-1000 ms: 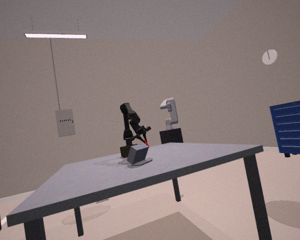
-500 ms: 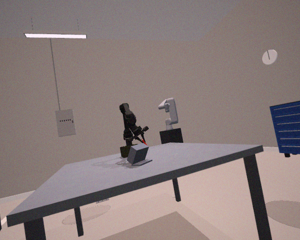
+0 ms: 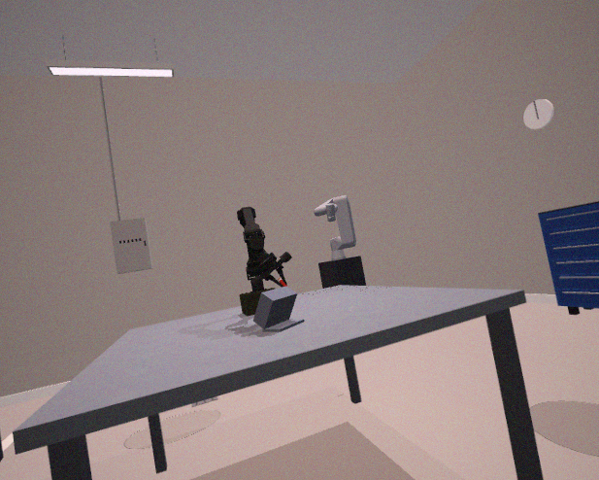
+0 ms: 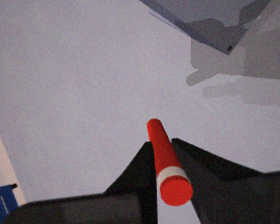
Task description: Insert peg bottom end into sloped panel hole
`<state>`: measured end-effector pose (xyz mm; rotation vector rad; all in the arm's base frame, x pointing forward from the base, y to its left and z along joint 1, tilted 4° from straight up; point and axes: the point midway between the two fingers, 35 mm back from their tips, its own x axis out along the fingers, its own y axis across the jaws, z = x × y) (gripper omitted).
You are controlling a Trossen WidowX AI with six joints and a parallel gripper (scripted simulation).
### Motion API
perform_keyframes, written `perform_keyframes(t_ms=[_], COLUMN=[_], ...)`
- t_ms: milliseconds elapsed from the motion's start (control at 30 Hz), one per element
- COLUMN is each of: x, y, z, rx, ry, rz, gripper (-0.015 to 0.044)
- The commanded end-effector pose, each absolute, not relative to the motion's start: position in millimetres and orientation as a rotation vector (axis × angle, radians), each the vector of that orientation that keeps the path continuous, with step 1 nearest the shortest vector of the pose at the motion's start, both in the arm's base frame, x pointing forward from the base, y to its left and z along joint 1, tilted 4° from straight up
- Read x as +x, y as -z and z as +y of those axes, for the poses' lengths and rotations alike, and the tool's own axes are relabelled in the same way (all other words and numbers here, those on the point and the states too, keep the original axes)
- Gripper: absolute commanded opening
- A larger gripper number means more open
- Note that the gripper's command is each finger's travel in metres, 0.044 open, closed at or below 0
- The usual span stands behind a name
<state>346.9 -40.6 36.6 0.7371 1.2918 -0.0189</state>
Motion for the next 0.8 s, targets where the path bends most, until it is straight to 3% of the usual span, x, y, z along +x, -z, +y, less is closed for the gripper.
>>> perform_keyframes(t_ms=[0,767], x=[347.4,349.2], y=[-36.4,-39.4], z=[-46.4,-78.1], rx=[0.776,0.931], ry=[0.030,0.073], rz=[1.275,1.178], gripper=[0.0000,0.0000])
